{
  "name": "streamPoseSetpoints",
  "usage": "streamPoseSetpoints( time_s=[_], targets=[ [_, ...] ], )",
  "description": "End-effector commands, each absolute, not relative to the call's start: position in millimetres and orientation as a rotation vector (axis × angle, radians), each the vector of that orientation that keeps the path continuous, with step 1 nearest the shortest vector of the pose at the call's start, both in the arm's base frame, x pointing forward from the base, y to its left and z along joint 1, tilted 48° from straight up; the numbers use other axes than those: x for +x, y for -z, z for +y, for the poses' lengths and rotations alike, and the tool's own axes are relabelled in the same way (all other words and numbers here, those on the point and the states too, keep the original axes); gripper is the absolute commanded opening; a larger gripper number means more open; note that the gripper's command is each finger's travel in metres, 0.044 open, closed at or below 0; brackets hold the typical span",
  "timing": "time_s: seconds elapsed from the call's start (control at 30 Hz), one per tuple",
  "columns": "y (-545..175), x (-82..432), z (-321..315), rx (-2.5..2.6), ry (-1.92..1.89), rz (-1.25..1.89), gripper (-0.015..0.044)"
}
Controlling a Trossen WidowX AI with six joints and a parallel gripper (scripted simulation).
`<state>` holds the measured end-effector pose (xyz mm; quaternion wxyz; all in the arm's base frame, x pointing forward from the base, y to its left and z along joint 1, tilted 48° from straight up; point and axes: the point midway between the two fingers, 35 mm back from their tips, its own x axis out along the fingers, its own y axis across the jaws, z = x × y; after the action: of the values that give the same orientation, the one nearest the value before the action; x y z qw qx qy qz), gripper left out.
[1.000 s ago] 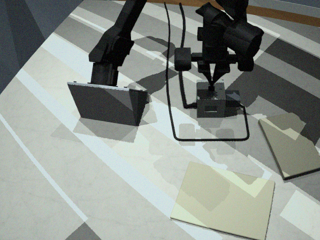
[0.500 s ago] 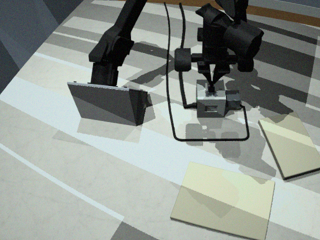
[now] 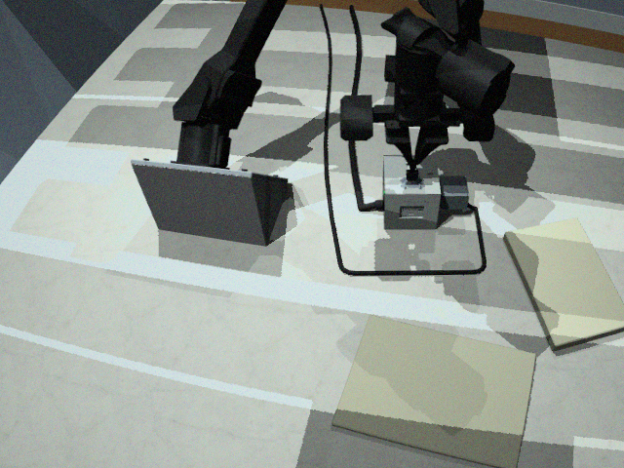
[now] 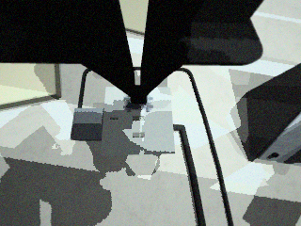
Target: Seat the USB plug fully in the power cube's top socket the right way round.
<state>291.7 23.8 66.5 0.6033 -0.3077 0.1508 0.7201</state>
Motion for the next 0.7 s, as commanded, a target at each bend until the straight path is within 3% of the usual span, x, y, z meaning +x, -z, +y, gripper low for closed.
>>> streamPoseSetpoints(
  time_s=[0.0,0.67],
  targets=[
    [-66.6,292.2,24.6,-0.709,-1.664,0.347,0.0],
    [-65.0,292.0,26.4,-0.709,-1.664,0.347,0.0]
  ],
)
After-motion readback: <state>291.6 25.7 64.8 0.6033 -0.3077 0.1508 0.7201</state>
